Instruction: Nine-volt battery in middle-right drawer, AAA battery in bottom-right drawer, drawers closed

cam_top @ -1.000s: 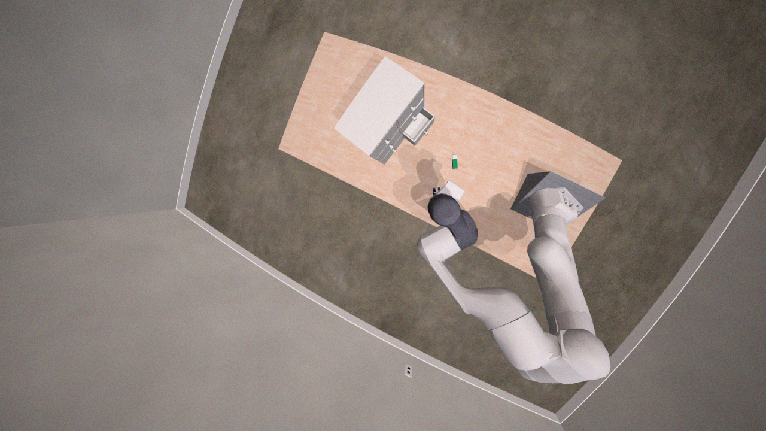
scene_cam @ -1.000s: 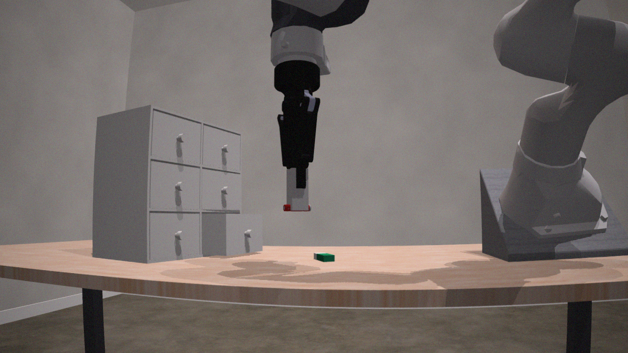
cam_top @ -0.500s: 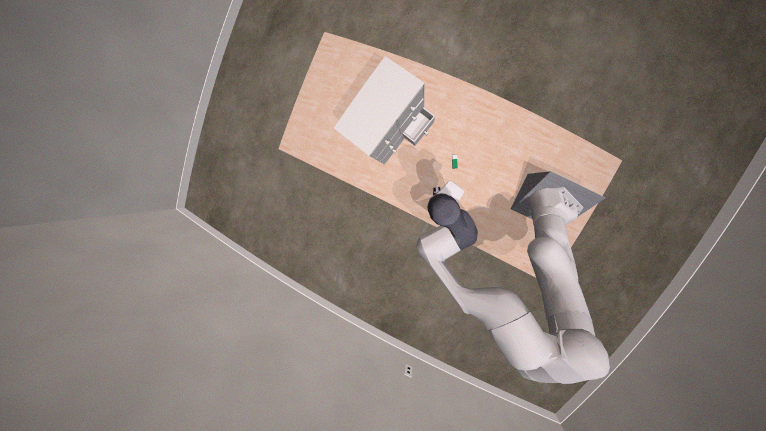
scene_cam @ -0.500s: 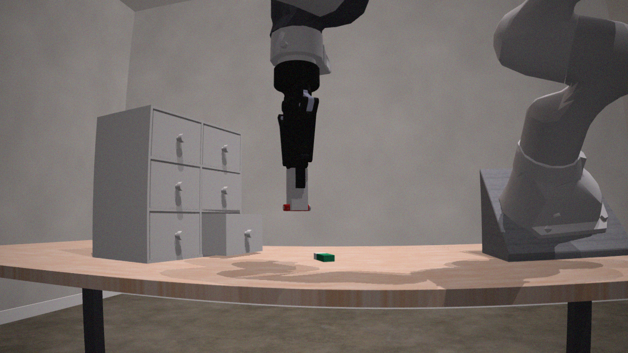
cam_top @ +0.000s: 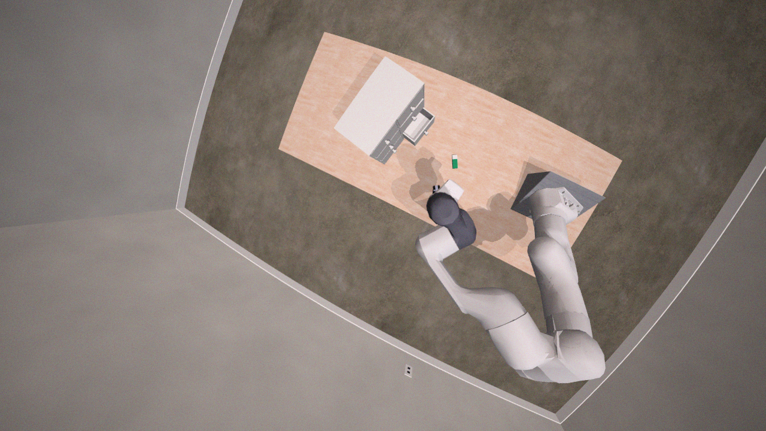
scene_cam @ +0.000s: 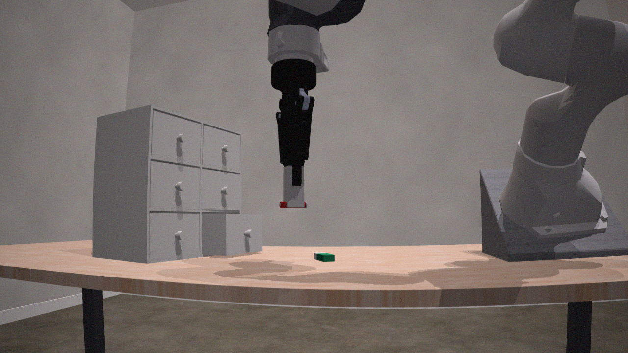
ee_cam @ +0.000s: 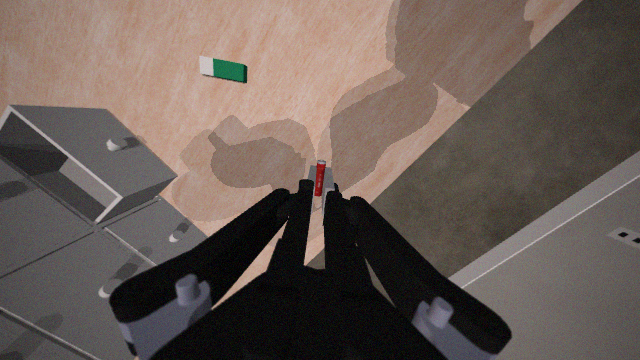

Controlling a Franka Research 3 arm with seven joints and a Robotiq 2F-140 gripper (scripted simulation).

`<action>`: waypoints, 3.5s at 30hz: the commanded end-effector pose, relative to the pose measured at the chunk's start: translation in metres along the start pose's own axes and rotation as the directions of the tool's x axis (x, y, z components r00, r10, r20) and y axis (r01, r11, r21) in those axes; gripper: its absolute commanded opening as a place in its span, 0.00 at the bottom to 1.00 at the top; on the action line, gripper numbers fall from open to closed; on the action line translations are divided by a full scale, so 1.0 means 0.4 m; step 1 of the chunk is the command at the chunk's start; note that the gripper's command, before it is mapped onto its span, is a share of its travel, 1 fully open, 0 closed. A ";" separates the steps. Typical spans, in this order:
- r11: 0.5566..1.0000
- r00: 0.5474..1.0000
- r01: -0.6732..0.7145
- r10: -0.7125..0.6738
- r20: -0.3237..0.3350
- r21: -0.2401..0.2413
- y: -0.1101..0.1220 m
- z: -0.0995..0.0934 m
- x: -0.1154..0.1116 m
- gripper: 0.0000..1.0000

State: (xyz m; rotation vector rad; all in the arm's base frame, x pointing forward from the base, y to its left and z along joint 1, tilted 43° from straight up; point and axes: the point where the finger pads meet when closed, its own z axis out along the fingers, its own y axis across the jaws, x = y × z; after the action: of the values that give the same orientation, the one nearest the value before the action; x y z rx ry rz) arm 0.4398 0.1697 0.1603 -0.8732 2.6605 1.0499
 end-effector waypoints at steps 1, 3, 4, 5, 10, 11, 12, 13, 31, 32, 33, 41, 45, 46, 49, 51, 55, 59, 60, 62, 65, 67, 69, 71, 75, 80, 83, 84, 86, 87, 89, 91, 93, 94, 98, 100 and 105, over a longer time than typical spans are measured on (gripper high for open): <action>1.000 1.000 -0.027 0.027 0.005 0.003 -0.008 -0.007 -0.005 0.03; 1.000 1.000 -0.027 0.027 0.005 0.003 -0.008 -0.007 -0.005 0.03; 1.000 1.000 -0.027 0.027 0.005 0.003 -0.008 -0.007 -0.005 0.03; 1.000 1.000 -0.027 0.027 0.005 0.003 -0.008 -0.007 -0.005 0.03; 0.999 0.999 -0.047 0.047 0.006 0.013 -0.024 -0.014 -0.009 0.03; 0.999 0.999 -0.047 0.047 0.006 0.013 -0.024 -0.014 -0.009 0.03; 0.999 0.999 -0.047 0.047 0.006 0.013 -0.024 -0.014 -0.009 0.03; 0.997 0.997 -0.071 0.071 0.006 0.023 -0.042 -0.021 -0.013 0.03; 0.991 0.992 -0.128 0.128 0.008 0.043 -0.084 -0.034 -0.017 0.03; 0.991 0.992 -0.128 0.128 0.008 0.043 -0.084 -0.034 -0.017 0.03; 0.991 0.992 -0.128 0.128 0.008 0.043 -0.084 -0.034 -0.017 0.03; 0.986 0.987 -0.161 0.161 0.009 0.053 -0.109 -0.039 -0.018 0.03; 0.986 0.987 -0.161 0.161 0.009 0.053 -0.109 -0.039 -0.018 0.03; 0.986 0.987 -0.161 0.161 0.009 0.053 -0.109 -0.039 -0.018 0.03; 0.986 0.987 -0.161 0.161 0.009 0.053 -0.109 -0.039 -0.018 0.03; 0.978 0.980 -0.198 0.198 0.009 0.061 -0.136 -0.044 -0.016 0.03; 0.978 0.980 -0.198 0.198 0.009 0.061 -0.136 -0.044 -0.016 0.03; 0.978 0.980 -0.198 0.198 0.009 0.061 -0.136 -0.044 -0.016 0.03; 0.978 0.980 -0.198 0.198 0.009 0.061 -0.136 -0.044 -0.016 0.03; 0.969 0.971 -0.239 0.239 0.009 0.068 -0.166 -0.047 -0.012 0.03; 0.969 0.971 -0.239 0.239 0.009 0.068 -0.166 -0.047 -0.012 0.03; 0.969 0.971 -0.239 0.239 0.009 0.068 -0.166 -0.047 -0.012 0.03; 0.969 0.971 -0.239 0.239 0.009 0.068 -0.166 -0.047 -0.012 0.03; 0.969 0.971 -0.239 0.239 0.009 0.068 -0.166 -0.047 -0.012 0.03; 0.956 0.959 -0.284 0.284 0.010 0.074 -0.198 -0.048 -0.006 0.03; 0.956 0.959 -0.284 0.284 0.010 0.074 -0.198 -0.048 -0.006 0.03; 0.956 0.959 -0.284 0.284 0.010 0.074 -0.198 -0.048 -0.006 0.03; 0.956 0.959 -0.284 0.284 0.010 0.074 -0.198 -0.048 -0.006 0.03; 0.940 0.943 -0.331 0.332 0.009 0.076 -0.233 -0.047 0.003 0.03; 0.940 0.943 -0.331 0.332 0.009 0.076 -0.233 -0.047 0.003 0.03; 0.940 0.943 -0.331 0.332 0.009 0.076 -0.233 -0.047 0.003 0.03; 0.940 0.943 -0.331 0.332 0.009 0.076 -0.233 -0.047 0.003 0.03; 0.940 0.943 -0.331 0.332 0.009 0.076 -0.233 -0.047 0.003 0.03; 0.940 0.943 -0.331 0.332 0.009 0.076 -0.233 -0.047 0.003 0.03; 0.921 0.924 -0.381 0.382 0.009 0.076 -0.270 -0.045 0.016 0.03; 0.921 0.924 -0.381 0.382 0.009 0.076 -0.270 -0.045 0.016 0.03; 0.921 0.924 -0.381 0.382 0.009 0.076 -0.270 -0.045 0.016 0.03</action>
State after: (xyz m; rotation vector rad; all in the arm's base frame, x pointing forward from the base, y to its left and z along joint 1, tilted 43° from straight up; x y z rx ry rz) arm 0.4966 0.0894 0.1078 -0.3630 2.9244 0.9925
